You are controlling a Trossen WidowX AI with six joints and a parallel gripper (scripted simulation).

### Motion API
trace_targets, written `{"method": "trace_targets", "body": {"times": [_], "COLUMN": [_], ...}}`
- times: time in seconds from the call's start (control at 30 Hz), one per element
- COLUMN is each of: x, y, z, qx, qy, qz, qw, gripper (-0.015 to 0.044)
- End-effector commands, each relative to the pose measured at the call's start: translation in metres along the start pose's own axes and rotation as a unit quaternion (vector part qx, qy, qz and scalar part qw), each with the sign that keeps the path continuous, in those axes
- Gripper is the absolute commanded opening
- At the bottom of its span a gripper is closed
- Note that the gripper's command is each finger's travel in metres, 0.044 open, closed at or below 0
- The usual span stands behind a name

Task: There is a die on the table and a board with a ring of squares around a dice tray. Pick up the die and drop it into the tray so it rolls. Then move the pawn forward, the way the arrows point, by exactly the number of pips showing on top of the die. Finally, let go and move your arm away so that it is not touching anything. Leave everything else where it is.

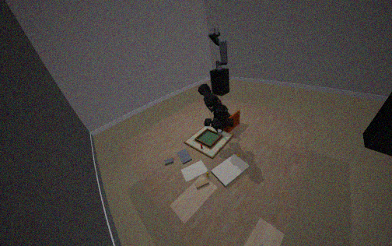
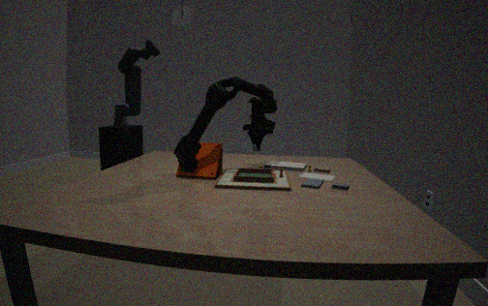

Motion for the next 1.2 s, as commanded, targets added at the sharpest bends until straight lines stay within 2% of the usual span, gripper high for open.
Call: {"method": "trace_targets", "body": {"times": [0.0, 0.5, 1.03, 1.17], "x": [-0.002, -0.011, -0.028, -0.03], "y": [0.001, 0.013, 0.029, 0.03], "z": [-0.016, -0.06, -0.103, -0.107], "qx": [0.001, -0.002, -0.006, -0.007], "qy": [-0.063, -0.273, -0.482, -0.5], "qz": [-0.005, -0.004, 0.001, 0.002], "qw": [0.998, 0.962, 0.876, 0.866], "gripper": [0.0, 0.0, 0.0, 0.0]}}
Point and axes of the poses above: the point midway between the two fingers, 35 mm back from their tips, its own y axis out along the fingers, its own z axis across the jaws, x = y × z, the point moved 8 cm from there along -y, back along the fingers, and after that the axes turned 13 degrees about y, right-handed, at the moved point
